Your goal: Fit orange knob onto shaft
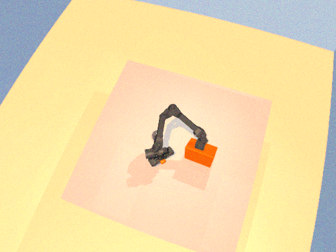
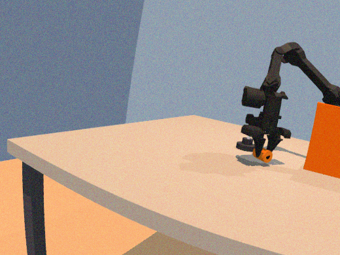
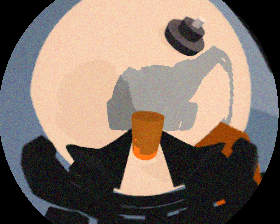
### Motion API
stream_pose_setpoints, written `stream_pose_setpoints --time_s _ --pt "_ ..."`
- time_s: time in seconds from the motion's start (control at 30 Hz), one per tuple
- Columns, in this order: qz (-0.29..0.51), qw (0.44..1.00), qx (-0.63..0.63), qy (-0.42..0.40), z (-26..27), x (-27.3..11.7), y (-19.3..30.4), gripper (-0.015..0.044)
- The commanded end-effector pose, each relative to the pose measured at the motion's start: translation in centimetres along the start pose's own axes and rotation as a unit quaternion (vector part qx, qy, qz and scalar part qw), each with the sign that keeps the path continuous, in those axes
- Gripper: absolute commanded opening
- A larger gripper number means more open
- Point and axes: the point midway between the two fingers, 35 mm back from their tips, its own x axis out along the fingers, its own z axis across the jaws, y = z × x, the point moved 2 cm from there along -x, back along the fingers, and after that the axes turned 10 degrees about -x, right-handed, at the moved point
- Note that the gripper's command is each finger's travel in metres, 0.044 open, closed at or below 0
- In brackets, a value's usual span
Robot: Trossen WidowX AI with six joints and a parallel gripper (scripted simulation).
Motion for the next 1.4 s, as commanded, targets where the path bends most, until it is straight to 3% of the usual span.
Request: stream_pose_setpoints --time_s 0.0,0.5,0.73,1.2,1.37 --pt "0.002 1.0 -0.014 -0.002 0.06 -0.06 0.04 0.0181" --pt "0.001 0.966 -0.258 -0.002 0.06 -0.06 0.04 0.0181" --pt "0.001 0.96 -0.28 -0.002 0.06 -0.06 0.04 0.0181" --pt "0.001 0.866 -0.499 -0.002 0.06 -0.06 0.04 0.0181" --pt "0.001 0.861 -0.509 -0.002 0.06 -0.06 0.04 0.0181"
